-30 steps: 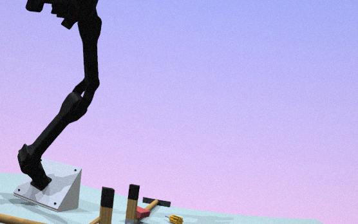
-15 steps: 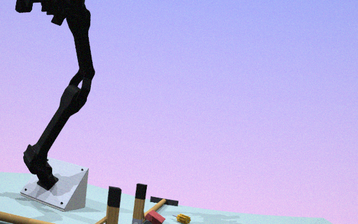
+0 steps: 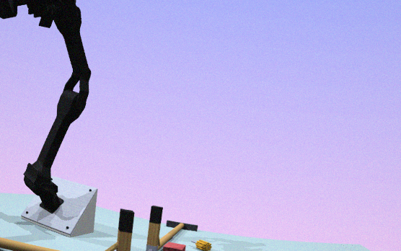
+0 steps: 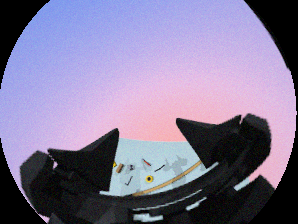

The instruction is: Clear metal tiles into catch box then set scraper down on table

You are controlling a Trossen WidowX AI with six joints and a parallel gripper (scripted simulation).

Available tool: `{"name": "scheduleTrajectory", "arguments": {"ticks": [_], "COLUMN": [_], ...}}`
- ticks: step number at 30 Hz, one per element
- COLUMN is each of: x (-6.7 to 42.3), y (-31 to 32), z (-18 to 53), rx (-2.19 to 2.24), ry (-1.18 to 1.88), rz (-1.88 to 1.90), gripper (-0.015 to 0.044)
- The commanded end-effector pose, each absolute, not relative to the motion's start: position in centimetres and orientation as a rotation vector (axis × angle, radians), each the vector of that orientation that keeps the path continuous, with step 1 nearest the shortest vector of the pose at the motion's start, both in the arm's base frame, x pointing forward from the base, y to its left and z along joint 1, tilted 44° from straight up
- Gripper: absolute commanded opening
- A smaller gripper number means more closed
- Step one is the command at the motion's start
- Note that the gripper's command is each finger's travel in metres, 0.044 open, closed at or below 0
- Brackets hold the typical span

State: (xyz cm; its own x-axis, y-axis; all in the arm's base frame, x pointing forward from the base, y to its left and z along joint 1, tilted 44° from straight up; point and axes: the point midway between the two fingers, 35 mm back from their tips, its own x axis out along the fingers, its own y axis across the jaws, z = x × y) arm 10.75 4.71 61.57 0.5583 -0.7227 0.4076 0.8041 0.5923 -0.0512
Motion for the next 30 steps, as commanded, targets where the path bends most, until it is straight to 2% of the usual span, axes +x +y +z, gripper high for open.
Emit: {"name": "scheduleTrajectory", "arguments": {"ticks": [1, 30], "x": [10.0, 9.2], "y": [3.5, -2.6], "z": [61.6, 61.1], "rx": [-0.201, 0.016], "ry": [-0.362, -0.317], "rz": [-0.885, -0.673], "gripper": [0.0440, 0.0440]}}
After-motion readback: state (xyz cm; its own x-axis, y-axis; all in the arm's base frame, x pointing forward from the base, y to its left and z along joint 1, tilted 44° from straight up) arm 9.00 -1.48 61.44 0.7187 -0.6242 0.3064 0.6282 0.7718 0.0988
